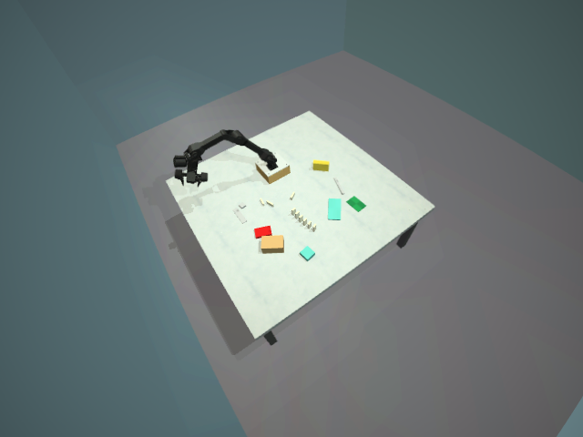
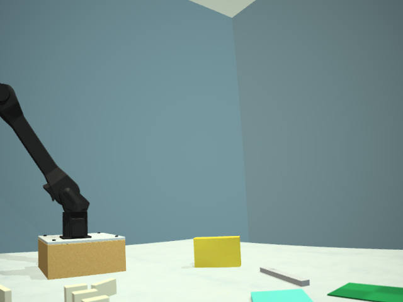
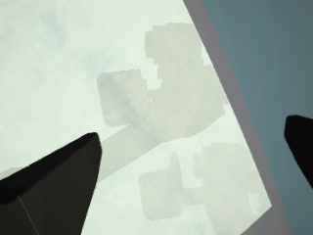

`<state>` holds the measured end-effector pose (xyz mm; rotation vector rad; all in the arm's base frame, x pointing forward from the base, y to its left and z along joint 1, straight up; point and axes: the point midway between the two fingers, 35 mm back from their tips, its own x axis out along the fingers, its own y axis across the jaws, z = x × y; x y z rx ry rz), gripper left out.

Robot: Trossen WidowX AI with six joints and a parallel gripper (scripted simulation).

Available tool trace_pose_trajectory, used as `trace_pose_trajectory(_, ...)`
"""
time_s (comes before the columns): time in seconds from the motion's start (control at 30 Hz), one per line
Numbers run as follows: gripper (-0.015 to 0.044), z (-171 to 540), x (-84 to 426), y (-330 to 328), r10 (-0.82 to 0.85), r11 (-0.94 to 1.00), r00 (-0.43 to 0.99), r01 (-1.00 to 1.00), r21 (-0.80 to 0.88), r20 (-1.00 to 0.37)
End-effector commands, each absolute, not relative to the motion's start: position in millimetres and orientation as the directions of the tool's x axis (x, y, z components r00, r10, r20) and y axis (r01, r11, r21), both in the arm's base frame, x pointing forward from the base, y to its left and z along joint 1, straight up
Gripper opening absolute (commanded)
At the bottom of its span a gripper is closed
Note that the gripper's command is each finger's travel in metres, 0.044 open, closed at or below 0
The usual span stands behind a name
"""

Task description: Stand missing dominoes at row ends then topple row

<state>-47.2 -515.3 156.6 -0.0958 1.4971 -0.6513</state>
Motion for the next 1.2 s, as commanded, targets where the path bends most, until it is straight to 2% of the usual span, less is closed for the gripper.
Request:
trace_pose_trajectory(0.0,0.0426,156.4,-44.1,-514.8,-0.453,0.828,-0.058,0.343,-0.444,-0.889)
trace_pose_trajectory(0.03,0.0440,155.6,-34.9,-513.1,-0.450,0.828,-0.050,0.351,-0.438,-0.892)
trace_pose_trajectory(0.33,0.0440,140.2,111.7,-457.2,-0.369,0.830,0.072,0.473,-0.294,-0.927)
trace_pose_trajectory(0.7,0.0440,111.7,256.4,-318.2,-0.215,0.795,0.156,0.601,-0.080,-0.964)
trace_pose_trajectory(0.93,0.0440,91.0,300.3,-202.2,-0.113,0.736,0.149,0.676,0.018,-0.982)
trace_pose_trajectory(1.17,0.0440,67.9,297.2,-82.2,-0.034,0.653,0.094,0.756,0.050,-0.995)
